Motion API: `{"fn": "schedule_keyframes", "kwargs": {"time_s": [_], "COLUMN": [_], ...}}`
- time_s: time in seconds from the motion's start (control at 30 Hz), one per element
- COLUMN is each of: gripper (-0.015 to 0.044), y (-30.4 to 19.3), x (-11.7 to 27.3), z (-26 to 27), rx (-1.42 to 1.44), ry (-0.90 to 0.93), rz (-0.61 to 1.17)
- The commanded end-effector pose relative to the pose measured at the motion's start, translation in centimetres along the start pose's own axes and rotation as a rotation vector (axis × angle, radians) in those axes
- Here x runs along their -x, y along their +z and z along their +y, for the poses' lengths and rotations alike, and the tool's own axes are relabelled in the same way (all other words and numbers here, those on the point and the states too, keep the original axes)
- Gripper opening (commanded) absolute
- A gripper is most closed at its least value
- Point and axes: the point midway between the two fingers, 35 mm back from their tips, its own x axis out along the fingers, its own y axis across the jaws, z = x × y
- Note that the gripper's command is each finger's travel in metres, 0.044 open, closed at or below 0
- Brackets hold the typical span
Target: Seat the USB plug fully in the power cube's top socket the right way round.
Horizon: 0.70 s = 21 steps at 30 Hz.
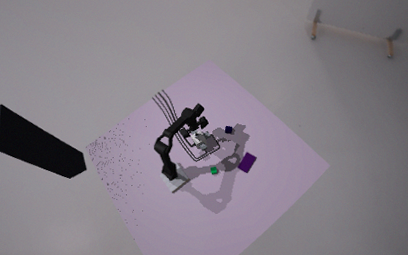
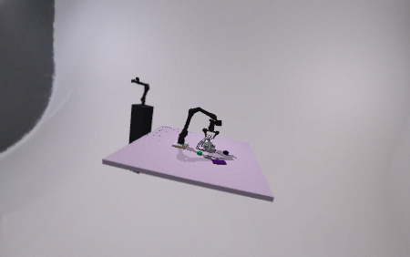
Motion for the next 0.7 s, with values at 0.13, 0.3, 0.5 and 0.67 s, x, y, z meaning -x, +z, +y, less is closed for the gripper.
{"fn": "schedule_keyframes", "kwargs": {"time_s": [0.13,0.3,0.5,0.67], "gripper": [0.044,0.0335,0.0177,0.0046], "y": [-0.1,-0.03,-0.03,-0.03], "x": [-0.29,-0.1,-0.1,-0.1], "z": [0.12,0.05,0.05,0.05], "rx": [0.005,0.0,0.0,0.0], "ry": [0.004,0.002,0.002,0.002], "rz": [0.005,0.001,0.001,0.001]}}
